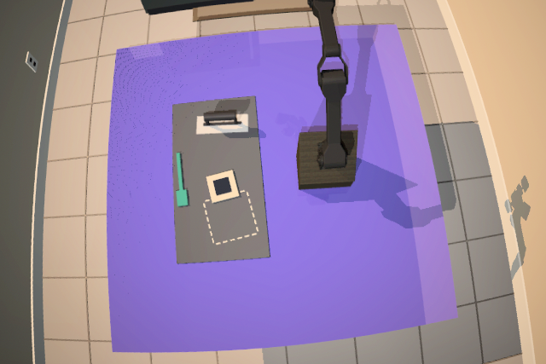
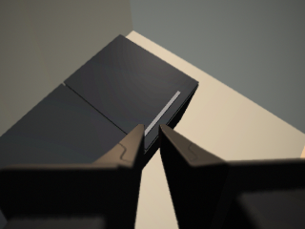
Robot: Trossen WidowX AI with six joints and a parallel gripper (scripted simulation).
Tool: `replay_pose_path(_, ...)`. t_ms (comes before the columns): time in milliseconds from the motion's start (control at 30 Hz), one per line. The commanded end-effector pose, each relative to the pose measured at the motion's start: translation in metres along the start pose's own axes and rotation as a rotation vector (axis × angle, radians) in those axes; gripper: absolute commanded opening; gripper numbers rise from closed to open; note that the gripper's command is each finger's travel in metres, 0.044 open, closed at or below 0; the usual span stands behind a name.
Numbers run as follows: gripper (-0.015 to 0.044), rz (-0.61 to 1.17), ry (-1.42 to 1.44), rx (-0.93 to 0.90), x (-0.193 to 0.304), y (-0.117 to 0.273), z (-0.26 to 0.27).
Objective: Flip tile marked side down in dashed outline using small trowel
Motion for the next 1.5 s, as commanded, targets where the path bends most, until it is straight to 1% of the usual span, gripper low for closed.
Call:
replay_pose_path(0, 0.0, 0.0, 0.0, 0.0, 0.0, 0.0, 0.0)
replay_pose_path(433, 0.0, 0.0, 0.0, 0.0, 0.0, 0.0, 0.0)
replay_pose_path(600, 0.0126, 0.0, 0.0, 0.0, 0.0, 0.0, 0.0)
replay_pose_path(667, 0.0179, 0.013, -0.006, -0.018, 0.001, -0.003, 0.007)
replay_pose_path(767, 0.0258, 0.071, -0.031, -0.092, 0.005, -0.012, 0.04)
replay_pose_path(800, 0.027, 0.091, -0.039, -0.118, 0.006, -0.015, 0.051)
replay_pose_path(967, 0.027, 0.196, -0.075, -0.251, 0.012, -0.024, 0.11)
replay_pose_path(1133, 0.027, 0.304, -0.103, -0.383, 0.017, -0.024, 0.169)
replay_pose_path(1300, 0.027, 0.415, -0.123, -0.515, 0.022, -0.017, 0.227)
replay_pose_path(1467, 0.027, 0.529, -0.138, -0.644, 0.025, -0.001, 0.282)
Point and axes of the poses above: the point midway between the two fingers, 35 mm back from their tips, its own y axis back along the fingers, its own z axis across the jaws, x = y × z, the point moved 4 cm from there along y, back along the fingers, and after that the axes turned 8 degrees about -y, right-handed, at the moved point
